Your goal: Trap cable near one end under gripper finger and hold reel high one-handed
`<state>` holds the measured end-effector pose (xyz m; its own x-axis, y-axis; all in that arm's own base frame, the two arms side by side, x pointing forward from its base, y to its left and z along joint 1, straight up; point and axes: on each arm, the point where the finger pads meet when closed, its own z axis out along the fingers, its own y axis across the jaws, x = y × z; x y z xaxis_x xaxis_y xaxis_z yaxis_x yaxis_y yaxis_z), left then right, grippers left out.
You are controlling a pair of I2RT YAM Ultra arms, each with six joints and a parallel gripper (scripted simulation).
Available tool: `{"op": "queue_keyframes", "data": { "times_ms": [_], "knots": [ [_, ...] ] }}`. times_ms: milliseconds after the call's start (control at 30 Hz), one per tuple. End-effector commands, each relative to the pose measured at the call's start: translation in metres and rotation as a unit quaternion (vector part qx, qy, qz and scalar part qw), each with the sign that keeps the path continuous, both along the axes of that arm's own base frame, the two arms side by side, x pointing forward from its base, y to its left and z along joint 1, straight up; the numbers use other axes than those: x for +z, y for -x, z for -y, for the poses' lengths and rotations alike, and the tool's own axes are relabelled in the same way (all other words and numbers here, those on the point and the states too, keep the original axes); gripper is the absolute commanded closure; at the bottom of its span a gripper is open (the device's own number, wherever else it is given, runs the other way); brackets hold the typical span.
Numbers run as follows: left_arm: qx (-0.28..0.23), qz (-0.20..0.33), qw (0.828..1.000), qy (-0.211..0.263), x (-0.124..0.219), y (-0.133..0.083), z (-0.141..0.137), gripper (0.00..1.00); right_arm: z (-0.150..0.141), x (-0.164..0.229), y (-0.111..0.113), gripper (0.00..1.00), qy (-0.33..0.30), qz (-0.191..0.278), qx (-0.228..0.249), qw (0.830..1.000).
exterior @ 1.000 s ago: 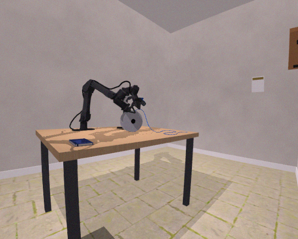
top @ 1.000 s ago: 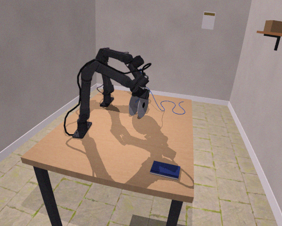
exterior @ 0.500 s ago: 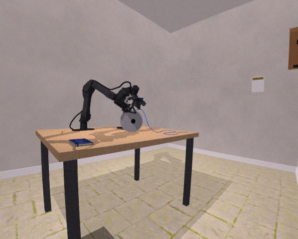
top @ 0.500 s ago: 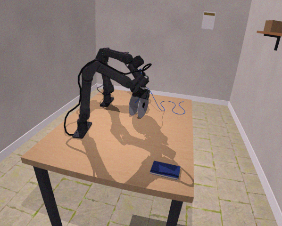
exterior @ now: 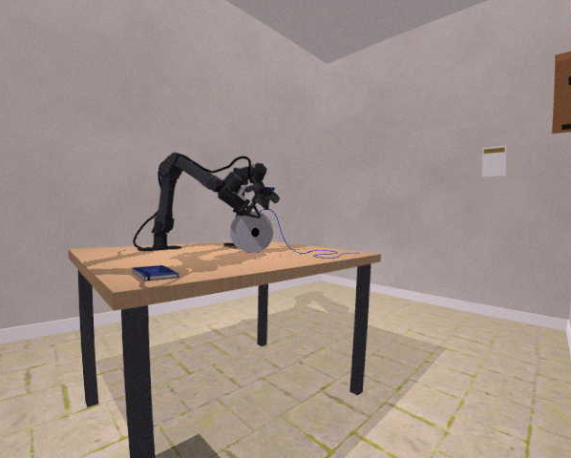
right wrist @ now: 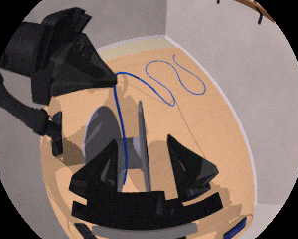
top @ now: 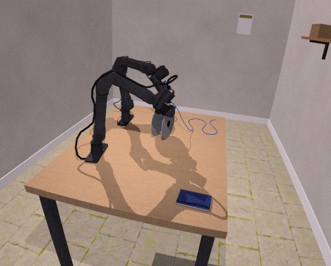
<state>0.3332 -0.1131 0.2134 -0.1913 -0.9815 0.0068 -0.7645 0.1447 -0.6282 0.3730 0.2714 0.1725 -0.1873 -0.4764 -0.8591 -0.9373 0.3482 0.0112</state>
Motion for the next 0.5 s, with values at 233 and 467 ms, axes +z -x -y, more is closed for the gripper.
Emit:
{"op": "queue_keyframes", "data": {
  "times_ms": [233, 467],
  "knots": [
    [0.003, 0.025, 1.0, -0.001, 0.0195, -0.006, -0.0013, 1.0, 0.0018, 0.0107, 0.0012, 0.5, -0.007, 0.011, 0.003, 1.0],
    [0.003, 0.025, 1.0, -0.001, 0.0195, -0.006, -0.0013, 1.0, 0.0019, 0.0109, 0.0013, 0.72, -0.007, 0.011, 0.003, 1.0]
  ]
}}
